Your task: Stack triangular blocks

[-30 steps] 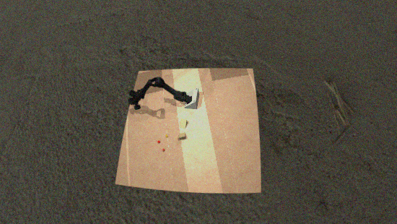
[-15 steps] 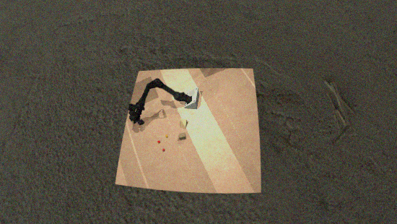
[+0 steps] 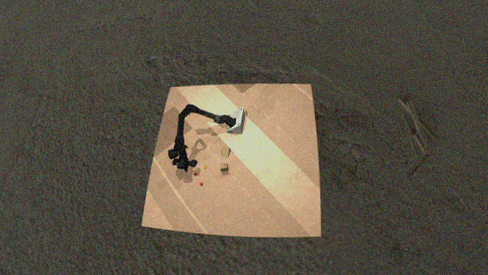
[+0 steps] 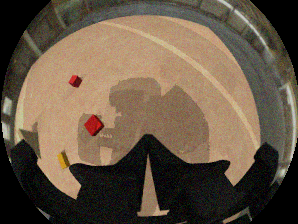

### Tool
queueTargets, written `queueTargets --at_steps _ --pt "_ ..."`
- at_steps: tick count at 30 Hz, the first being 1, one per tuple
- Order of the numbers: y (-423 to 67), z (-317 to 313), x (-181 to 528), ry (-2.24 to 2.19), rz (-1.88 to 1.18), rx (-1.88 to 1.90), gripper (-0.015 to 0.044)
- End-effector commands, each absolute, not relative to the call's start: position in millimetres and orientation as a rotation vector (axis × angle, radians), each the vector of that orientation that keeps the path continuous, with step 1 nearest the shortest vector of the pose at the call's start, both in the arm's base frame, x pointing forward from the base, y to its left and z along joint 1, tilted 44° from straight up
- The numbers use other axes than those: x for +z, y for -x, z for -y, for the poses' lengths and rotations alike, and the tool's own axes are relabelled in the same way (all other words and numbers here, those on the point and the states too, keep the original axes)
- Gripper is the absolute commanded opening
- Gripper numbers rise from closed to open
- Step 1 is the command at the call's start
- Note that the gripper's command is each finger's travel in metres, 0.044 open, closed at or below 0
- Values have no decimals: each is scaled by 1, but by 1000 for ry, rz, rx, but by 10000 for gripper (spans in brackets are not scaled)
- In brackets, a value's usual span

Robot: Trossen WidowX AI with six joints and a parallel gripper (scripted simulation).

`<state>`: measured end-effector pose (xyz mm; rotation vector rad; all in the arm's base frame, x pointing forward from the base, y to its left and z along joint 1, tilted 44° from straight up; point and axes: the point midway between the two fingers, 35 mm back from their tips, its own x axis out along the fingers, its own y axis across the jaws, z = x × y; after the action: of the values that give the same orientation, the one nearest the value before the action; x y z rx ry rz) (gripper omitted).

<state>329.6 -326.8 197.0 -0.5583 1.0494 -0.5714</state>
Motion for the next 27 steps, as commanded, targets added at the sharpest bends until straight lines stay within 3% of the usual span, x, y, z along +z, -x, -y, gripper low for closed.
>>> queueTargets --at_steps 1,10,19,27 --pt "-359 283 162 642 -1172 -389 0" --pt "-386 151 77 1013 -1499 177 0" --pt "-352 44 17 1558 -1802 821 0" --pt "-342 30 11 1680 -1859 953 0"
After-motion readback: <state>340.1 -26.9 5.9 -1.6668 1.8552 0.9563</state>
